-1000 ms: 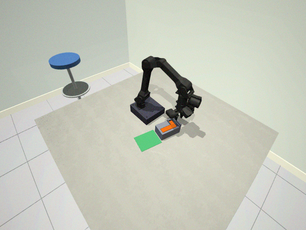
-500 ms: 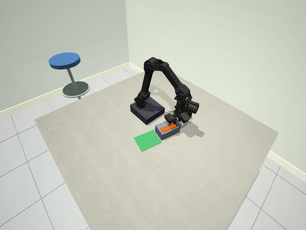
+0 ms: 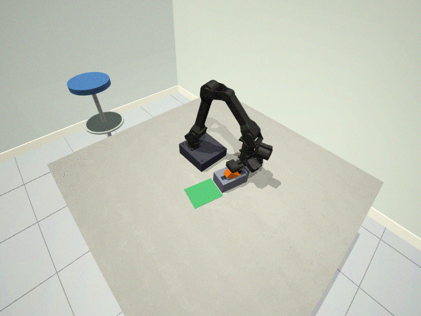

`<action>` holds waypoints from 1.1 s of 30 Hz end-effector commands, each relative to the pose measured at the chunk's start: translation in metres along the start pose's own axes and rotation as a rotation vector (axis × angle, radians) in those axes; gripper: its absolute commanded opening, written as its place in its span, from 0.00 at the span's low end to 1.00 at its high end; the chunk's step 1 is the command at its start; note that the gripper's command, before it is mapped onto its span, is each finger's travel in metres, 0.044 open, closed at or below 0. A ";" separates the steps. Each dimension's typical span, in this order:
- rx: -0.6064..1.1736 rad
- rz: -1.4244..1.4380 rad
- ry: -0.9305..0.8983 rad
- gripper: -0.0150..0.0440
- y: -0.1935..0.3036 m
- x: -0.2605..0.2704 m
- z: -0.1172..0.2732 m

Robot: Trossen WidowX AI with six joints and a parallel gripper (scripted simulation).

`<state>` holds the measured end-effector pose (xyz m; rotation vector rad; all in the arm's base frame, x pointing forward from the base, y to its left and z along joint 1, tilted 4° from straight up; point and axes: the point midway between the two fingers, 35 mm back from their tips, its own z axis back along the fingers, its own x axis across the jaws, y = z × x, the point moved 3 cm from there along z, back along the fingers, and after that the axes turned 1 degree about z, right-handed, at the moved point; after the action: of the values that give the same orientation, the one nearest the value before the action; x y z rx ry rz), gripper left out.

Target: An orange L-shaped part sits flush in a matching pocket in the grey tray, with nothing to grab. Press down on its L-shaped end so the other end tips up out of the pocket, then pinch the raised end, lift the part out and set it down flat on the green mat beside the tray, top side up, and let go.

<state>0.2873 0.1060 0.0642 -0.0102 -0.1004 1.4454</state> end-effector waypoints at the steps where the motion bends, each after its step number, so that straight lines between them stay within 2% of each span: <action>1: 0.005 -0.005 0.004 0.56 0.002 -0.001 -0.005; 25: 0.005 -0.005 0.003 0.56 0.001 0.011 0.008; 29: 0.005 -0.005 0.003 0.56 -0.002 0.009 0.034; 33: 0.005 -0.005 0.003 0.56 -0.001 0.002 0.092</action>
<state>0.2831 0.1096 0.1118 0.0055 -0.0620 1.4404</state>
